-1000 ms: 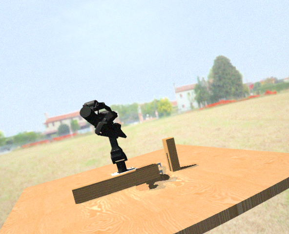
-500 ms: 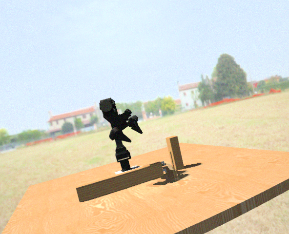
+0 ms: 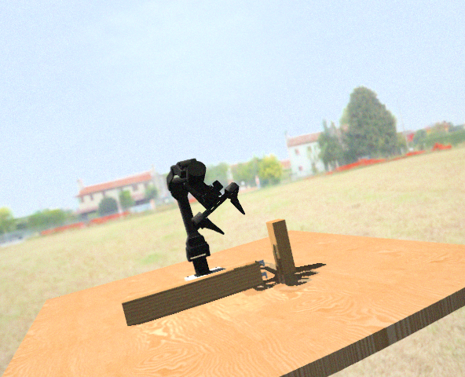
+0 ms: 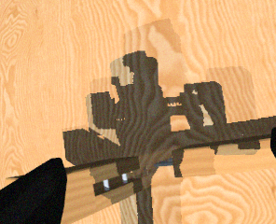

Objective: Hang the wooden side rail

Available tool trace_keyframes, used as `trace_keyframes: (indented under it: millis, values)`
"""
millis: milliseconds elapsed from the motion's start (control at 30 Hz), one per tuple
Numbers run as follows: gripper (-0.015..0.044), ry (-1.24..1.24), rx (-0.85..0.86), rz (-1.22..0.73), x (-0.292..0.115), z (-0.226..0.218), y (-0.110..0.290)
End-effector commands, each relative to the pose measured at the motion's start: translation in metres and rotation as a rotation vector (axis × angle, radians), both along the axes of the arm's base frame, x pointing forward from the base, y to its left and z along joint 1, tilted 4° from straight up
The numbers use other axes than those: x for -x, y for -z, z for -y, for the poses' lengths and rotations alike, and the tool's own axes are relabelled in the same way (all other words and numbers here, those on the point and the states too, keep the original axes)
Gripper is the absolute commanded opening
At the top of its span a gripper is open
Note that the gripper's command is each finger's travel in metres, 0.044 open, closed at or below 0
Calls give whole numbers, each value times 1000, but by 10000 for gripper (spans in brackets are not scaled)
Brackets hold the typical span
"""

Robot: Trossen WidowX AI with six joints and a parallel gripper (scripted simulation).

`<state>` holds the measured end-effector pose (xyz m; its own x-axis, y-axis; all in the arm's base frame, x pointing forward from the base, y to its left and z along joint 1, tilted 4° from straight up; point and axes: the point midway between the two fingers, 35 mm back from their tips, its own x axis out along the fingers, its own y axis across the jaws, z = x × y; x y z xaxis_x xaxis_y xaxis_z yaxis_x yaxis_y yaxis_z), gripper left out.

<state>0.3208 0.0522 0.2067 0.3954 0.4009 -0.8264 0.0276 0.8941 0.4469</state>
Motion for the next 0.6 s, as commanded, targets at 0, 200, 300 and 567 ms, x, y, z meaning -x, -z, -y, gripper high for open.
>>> trace_keyframes:
  millis: [0,200,300,567]
  values:
    - [440,547,-168,-247,40,-47,22]
    - [440,734,-235,-315,53,-61,30]
    - [440,831,-275,-348,59,-67,33]
    - [440,1083,-386,-426,76,-82,42]
